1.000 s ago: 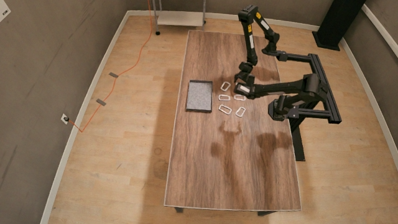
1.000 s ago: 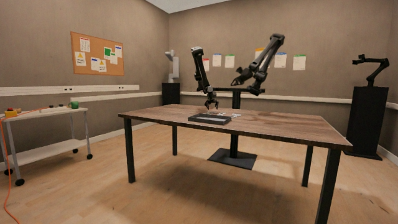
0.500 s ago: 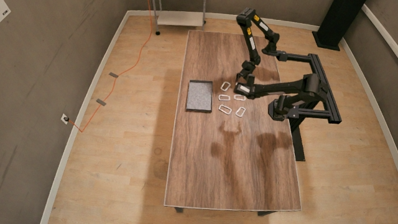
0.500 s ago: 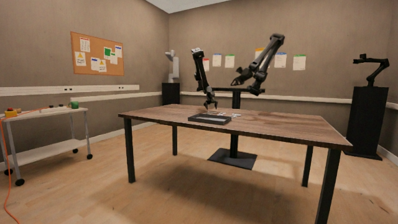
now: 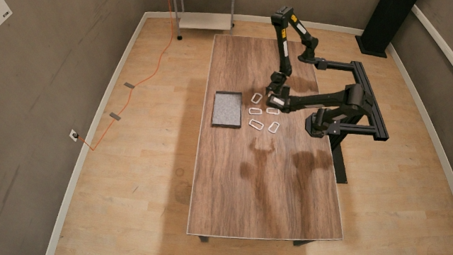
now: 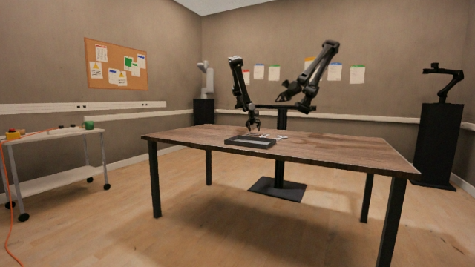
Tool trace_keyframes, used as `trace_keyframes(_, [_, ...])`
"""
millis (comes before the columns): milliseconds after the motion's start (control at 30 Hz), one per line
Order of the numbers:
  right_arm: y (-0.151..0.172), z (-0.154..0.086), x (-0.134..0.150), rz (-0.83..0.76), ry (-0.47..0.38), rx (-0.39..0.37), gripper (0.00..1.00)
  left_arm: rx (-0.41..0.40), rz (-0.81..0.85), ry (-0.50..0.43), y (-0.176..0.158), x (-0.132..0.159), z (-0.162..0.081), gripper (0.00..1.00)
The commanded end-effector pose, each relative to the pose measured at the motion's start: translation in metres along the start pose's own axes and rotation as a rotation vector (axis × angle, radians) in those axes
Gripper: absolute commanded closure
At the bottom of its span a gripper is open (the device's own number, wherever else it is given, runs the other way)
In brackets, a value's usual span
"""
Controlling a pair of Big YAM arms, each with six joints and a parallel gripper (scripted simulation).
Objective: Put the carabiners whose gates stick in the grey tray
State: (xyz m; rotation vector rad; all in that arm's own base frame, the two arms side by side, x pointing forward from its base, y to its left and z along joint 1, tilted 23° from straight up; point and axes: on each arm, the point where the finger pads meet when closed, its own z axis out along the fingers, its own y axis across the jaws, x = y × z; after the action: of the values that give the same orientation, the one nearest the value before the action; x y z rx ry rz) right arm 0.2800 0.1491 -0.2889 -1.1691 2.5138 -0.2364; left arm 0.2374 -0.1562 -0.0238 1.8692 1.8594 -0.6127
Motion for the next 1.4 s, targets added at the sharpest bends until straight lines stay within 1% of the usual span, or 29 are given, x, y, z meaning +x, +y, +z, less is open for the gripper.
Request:
trace_keyframes(0, [-0.013,0.012,-0.025,-0.033,0.068,-0.001,0.17,-0.005,0.01,-0.003,0.004,-0.001,-0.001,0.0])
trace_keyframes(167, [-0.048,0.025,-0.059,-0.072,0.232,-0.012,0.17,-0.005,0.01,-0.003,0.004,-0.001,-0.001,0.0])
trace_keyframes(233, [-0.059,0.026,-0.065,-0.09,0.296,-0.024,0.17,-0.005,0.01,-0.003,0.004,-0.001,-0.001,0.0])
trace_keyframes(300, [-0.062,0.033,-0.047,-0.136,0.399,-0.055,0.17,-0.005,0.01,-0.003,0.004,-0.001,-0.001,0.0])
trace_keyframes(367, [-0.069,0.034,-0.042,-0.158,0.453,-0.066,0.17,-0.005,0.01,-0.003,0.004,-0.001,-0.001,0.0])
trace_keyframes(400, [-0.072,0.034,-0.04,-0.166,0.475,-0.071,0.17,-0.005,0.01,-0.003,0.004,-0.001,-0.001,0.0])
trace_keyframes(467, [-0.072,0.034,-0.04,-0.166,0.475,-0.071,0.17,-0.005,0.01,-0.003,0.004,-0.001,-0.001,0.0])
trace_keyframes(567, [-0.081,0.034,-0.033,-0.187,0.537,-0.082,0.17,-0.005,0.01,-0.003,0.004,-0.001,-0.001,0.0])
trace_keyframes(700, [-0.085,0.034,-0.03,-0.176,0.565,-0.08,0.17,-0.005,0.01,-0.003,0.004,-0.001,-0.001,0.0])
trace_keyframes(767, [-0.089,0.031,-0.038,-0.17,0.549,-0.073,0.17,-0.005,0.01,-0.003,0.004,-0.001,-0.001,0.0])
trace_keyframes(1133, [-0.089,0.031,-0.038,-0.17,0.549,-0.073,0.17,-0.005,0.01,-0.003,0.004,-0.001,-0.001,0.0])
trace_keyframes(1200, [-0.093,0.035,-0.042,-0.177,0.542,-0.072,0.17,-0.005,0.01,-0.003,0.004,-0.001,-0.001,0.0])
trace_keyframes(1233, [-0.088,0.041,-0.033,-0.182,0.56,-0.081,0.17,-0.005,0.01,-0.003,0.004,-0.001,-0.001,0.0])
trace_keyframes(1367, [-0.092,0.049,-0.035,-0.182,0.56,-0.081,0.17,-0.005,0.01,-0.003,0.004,-0.001,-0.001,0.0])
